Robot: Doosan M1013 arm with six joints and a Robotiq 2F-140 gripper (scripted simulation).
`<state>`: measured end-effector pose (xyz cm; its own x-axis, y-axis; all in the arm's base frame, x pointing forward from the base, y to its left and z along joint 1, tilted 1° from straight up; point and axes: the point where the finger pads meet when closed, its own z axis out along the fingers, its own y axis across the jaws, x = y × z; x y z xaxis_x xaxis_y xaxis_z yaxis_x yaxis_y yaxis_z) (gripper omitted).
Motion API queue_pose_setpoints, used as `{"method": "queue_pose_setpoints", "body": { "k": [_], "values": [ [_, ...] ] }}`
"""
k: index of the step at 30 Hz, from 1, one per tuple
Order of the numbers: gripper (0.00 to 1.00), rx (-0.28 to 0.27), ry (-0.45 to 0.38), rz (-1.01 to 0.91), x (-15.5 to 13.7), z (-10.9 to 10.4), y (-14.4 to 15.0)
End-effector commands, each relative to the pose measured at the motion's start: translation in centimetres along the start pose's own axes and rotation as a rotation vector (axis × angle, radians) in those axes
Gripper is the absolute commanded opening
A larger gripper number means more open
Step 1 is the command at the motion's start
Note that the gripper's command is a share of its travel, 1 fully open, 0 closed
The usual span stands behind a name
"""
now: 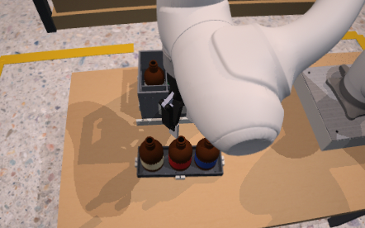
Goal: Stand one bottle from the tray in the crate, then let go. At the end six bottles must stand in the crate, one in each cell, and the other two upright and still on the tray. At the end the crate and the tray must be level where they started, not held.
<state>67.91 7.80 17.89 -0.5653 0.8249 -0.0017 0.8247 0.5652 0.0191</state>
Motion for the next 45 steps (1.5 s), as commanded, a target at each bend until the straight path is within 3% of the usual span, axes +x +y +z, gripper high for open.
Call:
{"method": "queue_pose_setpoints", "body": {
  "k": [1, 26, 45],
  "values": [
    [0.38, 0.006, -0.001, -0.003, 0.2, 0.1, 0.1],
    [0.38, 0.006, -0.001, -0.003, 0.2, 0.9, 0.1],
    [0.38, 0.006, -0.001, -0.003, 0.1, 3.1, 0.2]
  ]
}}
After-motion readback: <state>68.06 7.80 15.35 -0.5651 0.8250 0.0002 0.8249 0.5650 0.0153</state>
